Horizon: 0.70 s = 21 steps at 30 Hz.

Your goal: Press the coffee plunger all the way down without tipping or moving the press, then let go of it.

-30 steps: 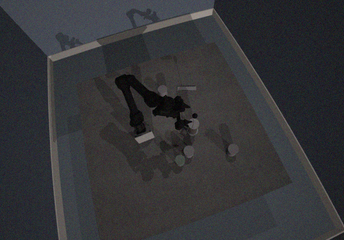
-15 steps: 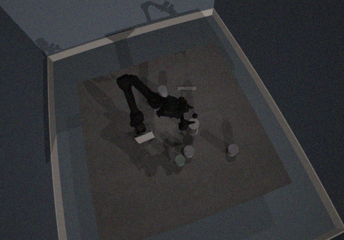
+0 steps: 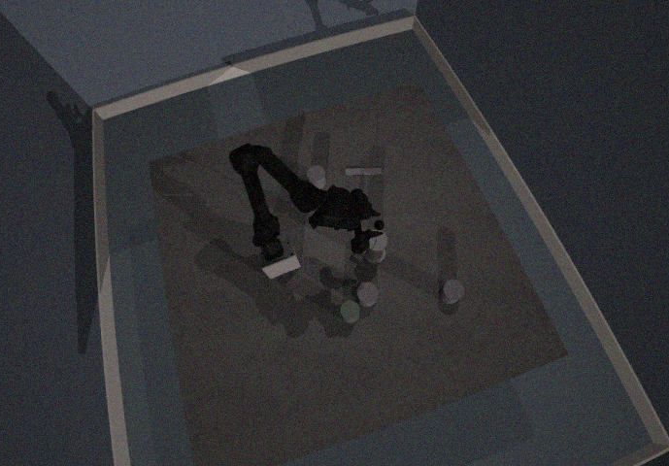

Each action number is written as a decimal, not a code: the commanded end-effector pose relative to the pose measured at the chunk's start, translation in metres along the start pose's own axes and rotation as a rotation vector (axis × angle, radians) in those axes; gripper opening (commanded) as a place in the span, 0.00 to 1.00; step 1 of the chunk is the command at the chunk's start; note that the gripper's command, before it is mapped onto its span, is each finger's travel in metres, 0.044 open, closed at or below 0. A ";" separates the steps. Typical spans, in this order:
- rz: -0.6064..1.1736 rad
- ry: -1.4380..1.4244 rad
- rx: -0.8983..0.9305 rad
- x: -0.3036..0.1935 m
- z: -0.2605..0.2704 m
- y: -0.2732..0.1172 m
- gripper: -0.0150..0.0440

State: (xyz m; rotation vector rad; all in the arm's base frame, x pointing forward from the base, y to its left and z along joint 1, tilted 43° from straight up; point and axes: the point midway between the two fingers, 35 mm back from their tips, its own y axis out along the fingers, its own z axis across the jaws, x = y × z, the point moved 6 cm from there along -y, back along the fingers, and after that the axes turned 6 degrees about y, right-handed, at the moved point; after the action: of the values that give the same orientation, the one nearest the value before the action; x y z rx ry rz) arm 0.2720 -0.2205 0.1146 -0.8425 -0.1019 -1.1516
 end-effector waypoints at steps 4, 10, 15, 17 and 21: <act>0.000 0.006 -0.005 0.000 -0.001 0.001 0.47; 0.000 0.006 -0.005 0.000 -0.001 0.001 0.47; 0.000 0.006 -0.005 -0.001 -0.001 0.001 0.47; 0.000 0.006 -0.005 -0.002 -0.001 0.003 0.47; 0.001 0.005 -0.006 -0.007 -0.002 0.007 0.47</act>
State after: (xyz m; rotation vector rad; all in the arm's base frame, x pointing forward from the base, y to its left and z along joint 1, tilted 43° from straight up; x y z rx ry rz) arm 0.2727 -0.2205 0.1126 -0.8442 -0.1041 -1.1595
